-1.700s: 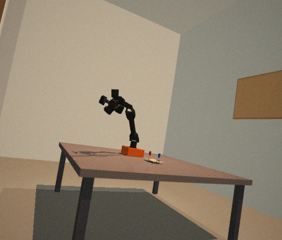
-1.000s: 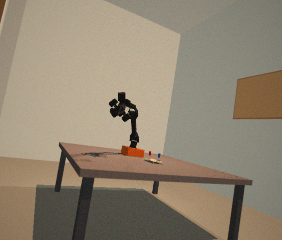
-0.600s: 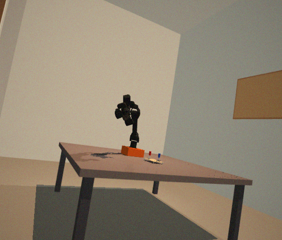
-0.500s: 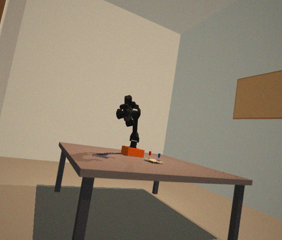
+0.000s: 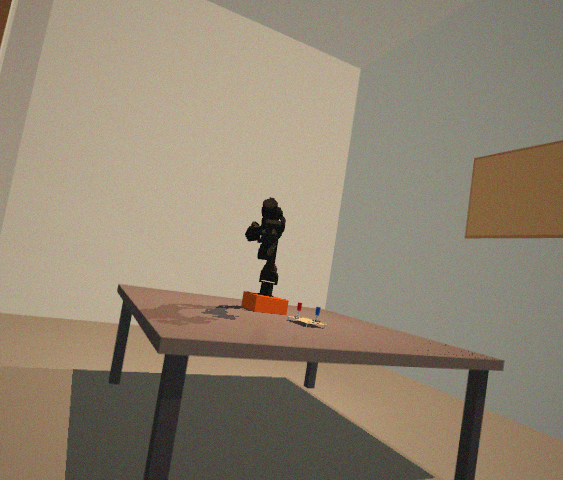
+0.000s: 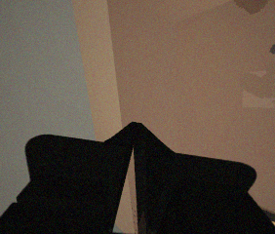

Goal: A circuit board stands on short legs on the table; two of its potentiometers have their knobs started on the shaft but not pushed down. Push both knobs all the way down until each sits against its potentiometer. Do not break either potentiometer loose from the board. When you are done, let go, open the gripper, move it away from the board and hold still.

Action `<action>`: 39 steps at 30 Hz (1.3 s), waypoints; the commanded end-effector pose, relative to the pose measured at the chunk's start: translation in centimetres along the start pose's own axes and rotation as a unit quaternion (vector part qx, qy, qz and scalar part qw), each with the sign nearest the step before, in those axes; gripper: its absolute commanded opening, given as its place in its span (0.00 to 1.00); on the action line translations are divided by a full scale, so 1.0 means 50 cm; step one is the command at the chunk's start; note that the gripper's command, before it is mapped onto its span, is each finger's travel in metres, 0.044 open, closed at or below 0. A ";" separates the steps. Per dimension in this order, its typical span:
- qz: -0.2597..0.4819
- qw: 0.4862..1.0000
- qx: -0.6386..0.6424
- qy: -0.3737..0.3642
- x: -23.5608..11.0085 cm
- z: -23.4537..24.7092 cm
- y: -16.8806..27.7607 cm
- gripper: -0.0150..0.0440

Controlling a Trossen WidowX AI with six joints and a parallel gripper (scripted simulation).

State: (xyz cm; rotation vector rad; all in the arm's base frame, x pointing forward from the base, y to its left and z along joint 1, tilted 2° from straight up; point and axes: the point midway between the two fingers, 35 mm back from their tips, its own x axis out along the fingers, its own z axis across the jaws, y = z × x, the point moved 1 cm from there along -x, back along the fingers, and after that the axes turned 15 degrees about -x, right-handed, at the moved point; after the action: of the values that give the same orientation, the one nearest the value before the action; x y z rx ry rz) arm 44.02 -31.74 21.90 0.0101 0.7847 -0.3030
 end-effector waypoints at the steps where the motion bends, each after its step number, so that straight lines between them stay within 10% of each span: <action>1: 0.012 0.998 -0.057 0.018 0.002 -0.014 0.035 0.25; 39: 0.197 0.785 -0.575 0.118 -0.034 -0.191 0.331 0.25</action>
State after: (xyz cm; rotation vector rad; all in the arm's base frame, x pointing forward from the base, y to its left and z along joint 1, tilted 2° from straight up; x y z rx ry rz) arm 41.36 -15.39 15.02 -0.8893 1.0855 0.5562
